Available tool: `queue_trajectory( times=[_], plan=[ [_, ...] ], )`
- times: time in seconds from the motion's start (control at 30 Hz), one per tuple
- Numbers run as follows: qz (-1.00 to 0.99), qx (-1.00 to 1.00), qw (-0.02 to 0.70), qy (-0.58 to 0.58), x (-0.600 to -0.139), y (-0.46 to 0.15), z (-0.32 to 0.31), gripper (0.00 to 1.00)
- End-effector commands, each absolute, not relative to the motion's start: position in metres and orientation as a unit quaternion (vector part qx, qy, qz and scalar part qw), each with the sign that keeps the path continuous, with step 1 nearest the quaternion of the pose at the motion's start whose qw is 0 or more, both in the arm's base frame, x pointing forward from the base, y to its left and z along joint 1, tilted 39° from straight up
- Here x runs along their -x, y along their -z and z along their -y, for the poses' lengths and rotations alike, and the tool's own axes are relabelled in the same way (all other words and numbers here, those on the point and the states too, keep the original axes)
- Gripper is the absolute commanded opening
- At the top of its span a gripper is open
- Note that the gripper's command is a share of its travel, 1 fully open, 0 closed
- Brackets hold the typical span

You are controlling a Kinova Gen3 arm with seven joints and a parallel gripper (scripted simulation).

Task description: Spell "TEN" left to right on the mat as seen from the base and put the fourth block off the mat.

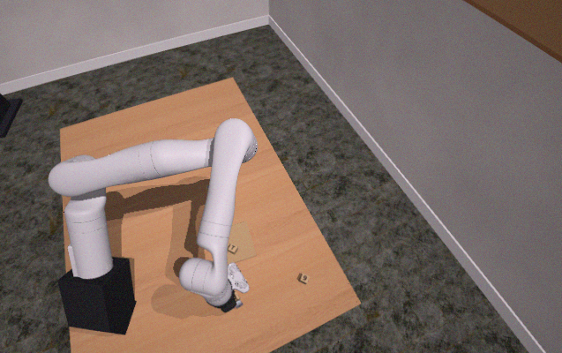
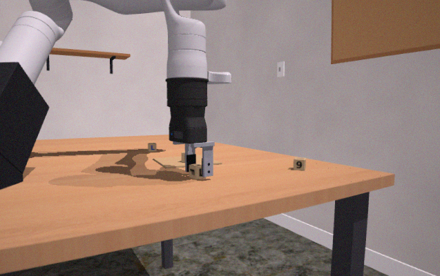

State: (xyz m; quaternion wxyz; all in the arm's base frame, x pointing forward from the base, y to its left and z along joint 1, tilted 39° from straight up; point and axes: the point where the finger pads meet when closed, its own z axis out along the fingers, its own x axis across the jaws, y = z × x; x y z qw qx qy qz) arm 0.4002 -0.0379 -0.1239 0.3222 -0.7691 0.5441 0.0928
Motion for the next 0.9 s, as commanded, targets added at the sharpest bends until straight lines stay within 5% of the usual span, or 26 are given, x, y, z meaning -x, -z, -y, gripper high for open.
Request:
queue_trajectory(
  times=[0.0, 0.87],
  plan=[
    [-0.544, 0.769, 0.322, -0.095, -0.3995, 0.1273, 0.0355, 1.00],
    [-0.544, 0.769, 0.322, -0.095, -0.4000, 0.1295, 0.0338, 1.00]
  ],
)
